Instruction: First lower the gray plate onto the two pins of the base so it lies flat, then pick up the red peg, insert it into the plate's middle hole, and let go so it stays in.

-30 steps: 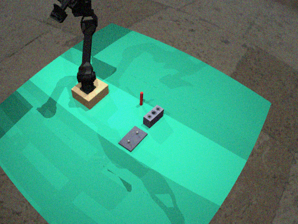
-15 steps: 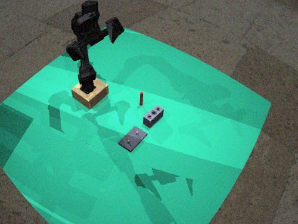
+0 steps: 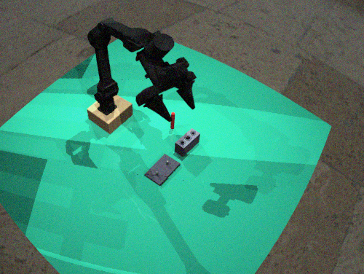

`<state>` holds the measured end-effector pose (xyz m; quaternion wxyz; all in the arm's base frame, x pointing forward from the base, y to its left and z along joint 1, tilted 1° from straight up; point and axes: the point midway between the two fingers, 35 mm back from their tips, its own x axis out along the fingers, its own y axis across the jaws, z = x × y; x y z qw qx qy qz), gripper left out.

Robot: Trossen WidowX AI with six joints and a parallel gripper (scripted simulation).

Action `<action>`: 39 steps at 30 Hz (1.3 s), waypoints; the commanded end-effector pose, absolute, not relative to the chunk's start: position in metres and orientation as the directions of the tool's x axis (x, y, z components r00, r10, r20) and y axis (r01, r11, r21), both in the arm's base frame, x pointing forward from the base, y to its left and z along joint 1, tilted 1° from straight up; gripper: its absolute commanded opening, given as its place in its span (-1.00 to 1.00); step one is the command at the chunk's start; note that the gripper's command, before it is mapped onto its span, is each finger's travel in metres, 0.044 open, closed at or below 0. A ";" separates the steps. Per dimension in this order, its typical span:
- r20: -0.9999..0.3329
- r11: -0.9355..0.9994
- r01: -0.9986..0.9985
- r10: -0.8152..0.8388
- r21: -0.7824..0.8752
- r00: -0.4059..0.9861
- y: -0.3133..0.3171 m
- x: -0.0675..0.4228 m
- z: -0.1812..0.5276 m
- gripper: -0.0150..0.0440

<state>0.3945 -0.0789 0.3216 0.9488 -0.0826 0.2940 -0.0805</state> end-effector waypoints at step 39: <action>-1.000 0.064 -0.998 0.018 -0.023 0.024 0.087 0.348 0.046 1.00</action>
